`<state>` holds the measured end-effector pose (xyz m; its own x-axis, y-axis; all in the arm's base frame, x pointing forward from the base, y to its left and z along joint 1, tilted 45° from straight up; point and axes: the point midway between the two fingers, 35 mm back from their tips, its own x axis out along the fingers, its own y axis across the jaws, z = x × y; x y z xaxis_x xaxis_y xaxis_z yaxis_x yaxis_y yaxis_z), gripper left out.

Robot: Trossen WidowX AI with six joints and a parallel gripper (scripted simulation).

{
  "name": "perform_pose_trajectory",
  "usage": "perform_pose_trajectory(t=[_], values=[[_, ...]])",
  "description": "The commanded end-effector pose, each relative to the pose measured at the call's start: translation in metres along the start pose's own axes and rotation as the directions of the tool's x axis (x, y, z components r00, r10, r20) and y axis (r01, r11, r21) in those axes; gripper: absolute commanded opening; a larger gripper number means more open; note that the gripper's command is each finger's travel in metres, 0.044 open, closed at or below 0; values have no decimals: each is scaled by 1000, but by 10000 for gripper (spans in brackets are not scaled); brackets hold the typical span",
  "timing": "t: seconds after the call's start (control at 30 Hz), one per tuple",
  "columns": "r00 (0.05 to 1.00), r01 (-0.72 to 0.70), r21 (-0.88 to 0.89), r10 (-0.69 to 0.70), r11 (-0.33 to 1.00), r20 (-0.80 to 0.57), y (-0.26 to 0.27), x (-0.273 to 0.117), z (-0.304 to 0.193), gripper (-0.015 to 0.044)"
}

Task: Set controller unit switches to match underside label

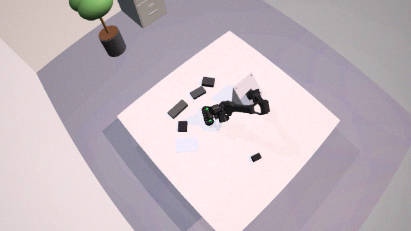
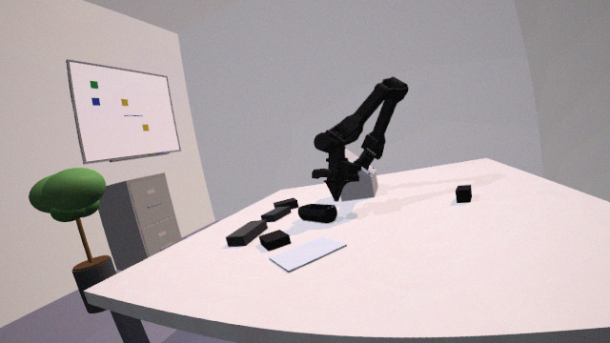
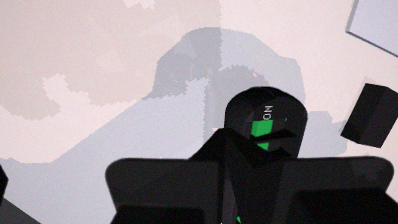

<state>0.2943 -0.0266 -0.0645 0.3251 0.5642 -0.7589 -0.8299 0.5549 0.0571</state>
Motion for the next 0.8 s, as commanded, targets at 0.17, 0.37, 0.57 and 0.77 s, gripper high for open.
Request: perform_pose_trajectory(t=[0.17,0.37,0.57,0.77], values=[[1000,-10,28,10,1000,-11,5,15,-3,0],[1000,-11,39,12,999,-15,8,24,-3,0],[1000,-13,50,13,999,-18,12,33,-3,0],[1000,-14,62,15,998,-21,15,42,-2,0]])
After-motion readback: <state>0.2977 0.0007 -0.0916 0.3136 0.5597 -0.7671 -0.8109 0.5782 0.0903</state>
